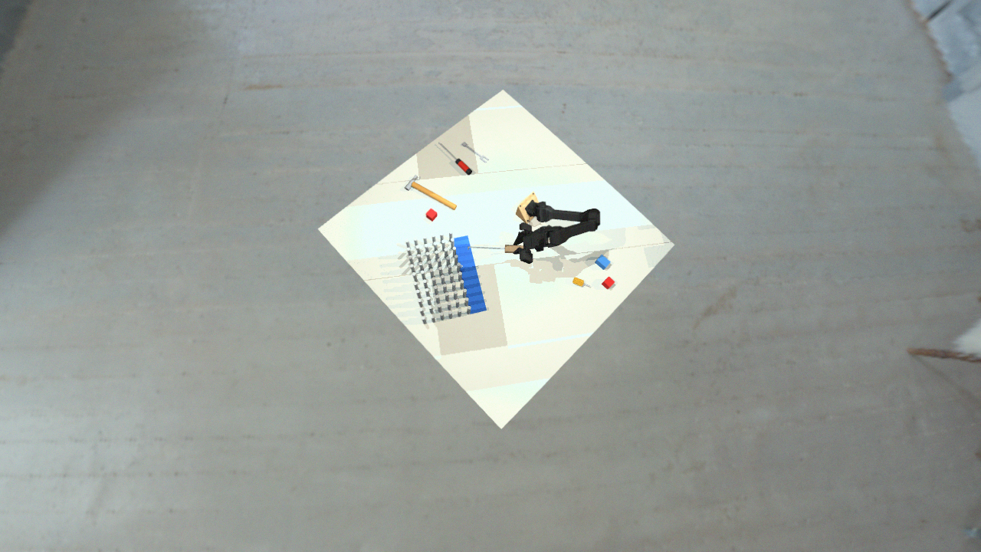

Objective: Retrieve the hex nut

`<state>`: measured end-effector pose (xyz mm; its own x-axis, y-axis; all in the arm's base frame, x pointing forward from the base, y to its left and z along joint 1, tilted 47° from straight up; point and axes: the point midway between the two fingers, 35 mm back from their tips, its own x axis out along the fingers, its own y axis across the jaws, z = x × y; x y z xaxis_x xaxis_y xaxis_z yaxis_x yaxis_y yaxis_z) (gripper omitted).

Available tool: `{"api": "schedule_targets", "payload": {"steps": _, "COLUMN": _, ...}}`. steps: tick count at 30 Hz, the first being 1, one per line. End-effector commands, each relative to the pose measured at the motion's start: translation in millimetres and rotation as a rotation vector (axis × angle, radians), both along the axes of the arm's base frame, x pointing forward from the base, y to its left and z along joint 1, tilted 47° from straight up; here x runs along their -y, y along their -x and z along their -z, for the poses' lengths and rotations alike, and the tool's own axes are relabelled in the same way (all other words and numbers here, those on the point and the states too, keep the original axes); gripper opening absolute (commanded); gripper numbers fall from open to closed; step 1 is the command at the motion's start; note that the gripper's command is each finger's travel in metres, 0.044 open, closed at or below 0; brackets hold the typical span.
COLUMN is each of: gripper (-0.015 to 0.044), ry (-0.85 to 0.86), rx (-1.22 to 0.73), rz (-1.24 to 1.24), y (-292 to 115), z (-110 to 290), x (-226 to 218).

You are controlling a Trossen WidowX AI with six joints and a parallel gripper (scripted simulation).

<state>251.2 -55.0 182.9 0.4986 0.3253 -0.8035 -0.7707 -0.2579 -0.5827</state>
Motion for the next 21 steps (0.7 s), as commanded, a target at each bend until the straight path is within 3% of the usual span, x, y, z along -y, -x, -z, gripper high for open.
{"api": "schedule_targets", "payload": {"steps": 1, "gripper": 0.0, "ry": -0.075, "rx": -0.019, "rz": 0.09, "y": -3, "z": -6, "x": -1}}
{"api": "schedule_targets", "payload": {"steps": 21, "gripper": 0.0, "ry": -0.489, "rx": -0.171, "rz": 0.542, "y": -15, "z": -32, "x": -9}}
